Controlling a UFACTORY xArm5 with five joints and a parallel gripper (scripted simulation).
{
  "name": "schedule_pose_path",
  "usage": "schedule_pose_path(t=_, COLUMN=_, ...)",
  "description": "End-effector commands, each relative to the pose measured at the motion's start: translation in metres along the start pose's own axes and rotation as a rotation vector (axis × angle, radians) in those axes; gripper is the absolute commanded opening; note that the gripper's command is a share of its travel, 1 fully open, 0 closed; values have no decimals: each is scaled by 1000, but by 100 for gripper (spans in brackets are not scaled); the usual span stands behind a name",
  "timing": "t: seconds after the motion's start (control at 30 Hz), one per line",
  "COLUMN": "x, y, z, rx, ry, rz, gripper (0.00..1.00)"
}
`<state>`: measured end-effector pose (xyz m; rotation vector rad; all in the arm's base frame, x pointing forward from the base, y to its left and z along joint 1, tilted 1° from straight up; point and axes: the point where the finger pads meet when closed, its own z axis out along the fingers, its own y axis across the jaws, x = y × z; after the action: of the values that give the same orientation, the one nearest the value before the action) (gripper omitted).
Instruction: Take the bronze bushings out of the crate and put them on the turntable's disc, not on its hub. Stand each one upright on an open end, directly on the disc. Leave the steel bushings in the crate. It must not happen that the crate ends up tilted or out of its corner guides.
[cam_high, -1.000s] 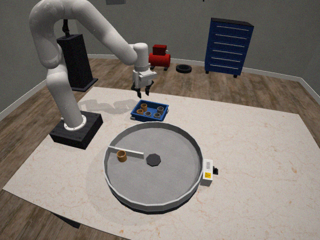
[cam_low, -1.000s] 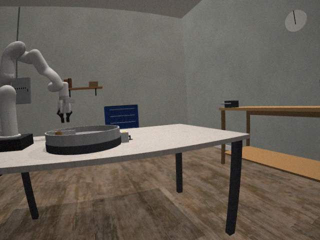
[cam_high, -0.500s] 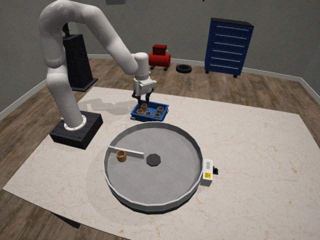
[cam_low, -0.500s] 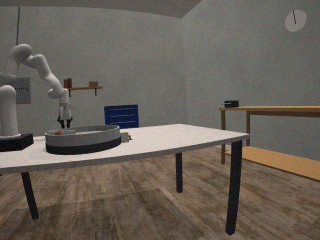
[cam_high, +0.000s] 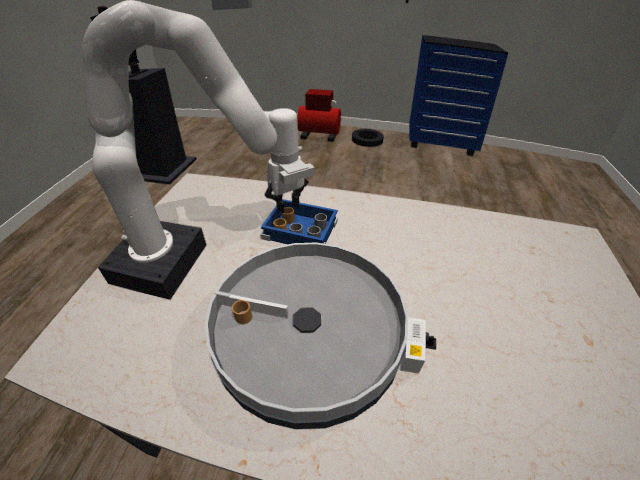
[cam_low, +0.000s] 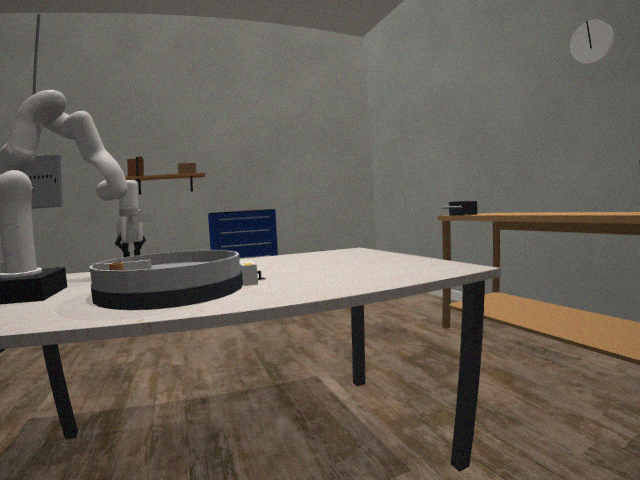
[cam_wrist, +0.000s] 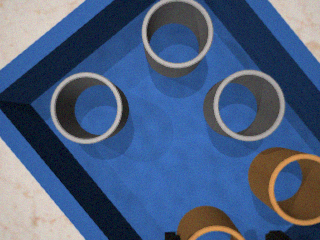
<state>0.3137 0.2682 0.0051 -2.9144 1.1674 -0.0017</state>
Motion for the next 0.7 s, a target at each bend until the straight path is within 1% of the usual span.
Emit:
schedule_pose_path(t=0.0, x=0, y=-1, z=0, rx=3, ry=0, rz=0, gripper=48)
schedule_pose_path(t=0.17, x=0, y=-1, z=6, rx=3, ry=0, rz=0, gripper=48)
schedule_pose_path(t=0.67, x=0, y=-1, z=6, rx=3, ry=0, rz=0, gripper=48)
